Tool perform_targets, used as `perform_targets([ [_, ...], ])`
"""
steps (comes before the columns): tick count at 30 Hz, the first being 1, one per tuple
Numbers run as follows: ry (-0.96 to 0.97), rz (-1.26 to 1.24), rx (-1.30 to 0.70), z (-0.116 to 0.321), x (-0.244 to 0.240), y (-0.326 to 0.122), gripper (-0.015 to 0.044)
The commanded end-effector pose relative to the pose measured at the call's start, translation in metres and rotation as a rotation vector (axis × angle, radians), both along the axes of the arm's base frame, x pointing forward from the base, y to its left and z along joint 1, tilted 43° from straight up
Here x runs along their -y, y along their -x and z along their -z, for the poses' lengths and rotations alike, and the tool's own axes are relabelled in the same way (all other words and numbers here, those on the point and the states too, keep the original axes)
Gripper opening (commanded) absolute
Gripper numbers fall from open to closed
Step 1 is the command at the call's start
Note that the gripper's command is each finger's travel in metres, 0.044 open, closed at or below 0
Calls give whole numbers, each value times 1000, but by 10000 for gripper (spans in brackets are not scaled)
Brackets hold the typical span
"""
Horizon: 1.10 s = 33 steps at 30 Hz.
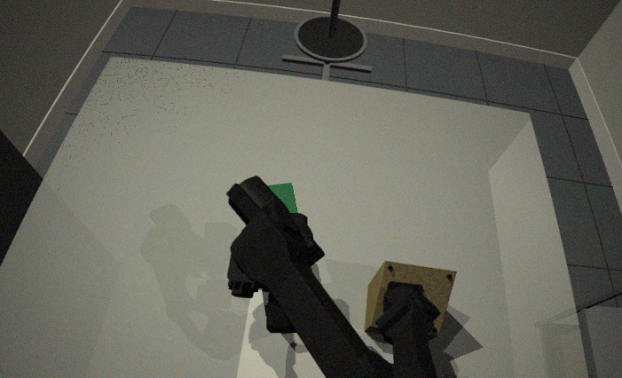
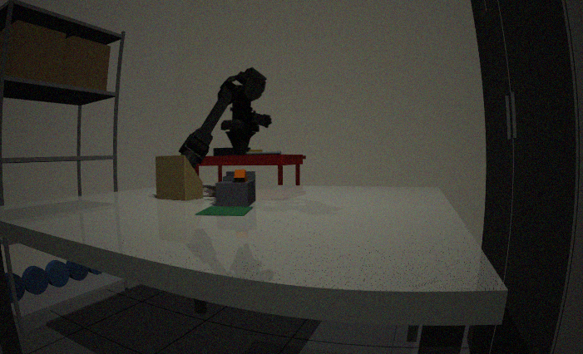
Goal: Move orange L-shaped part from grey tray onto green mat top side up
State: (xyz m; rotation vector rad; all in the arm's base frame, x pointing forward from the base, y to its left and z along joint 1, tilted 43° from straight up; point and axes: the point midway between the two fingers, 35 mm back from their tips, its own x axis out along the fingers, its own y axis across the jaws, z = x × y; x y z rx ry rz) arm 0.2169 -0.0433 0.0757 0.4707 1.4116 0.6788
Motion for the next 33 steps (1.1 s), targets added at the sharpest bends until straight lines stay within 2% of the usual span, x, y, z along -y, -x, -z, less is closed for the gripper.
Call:
perform_targets([
  [1, 2, 203, -178, 6, 13, -9, 280],
  [13, -26, 1028, -923, 39, 53, -33, 280],
  [33, -26, 1040, -933, 48, 46, -34, 280],
])
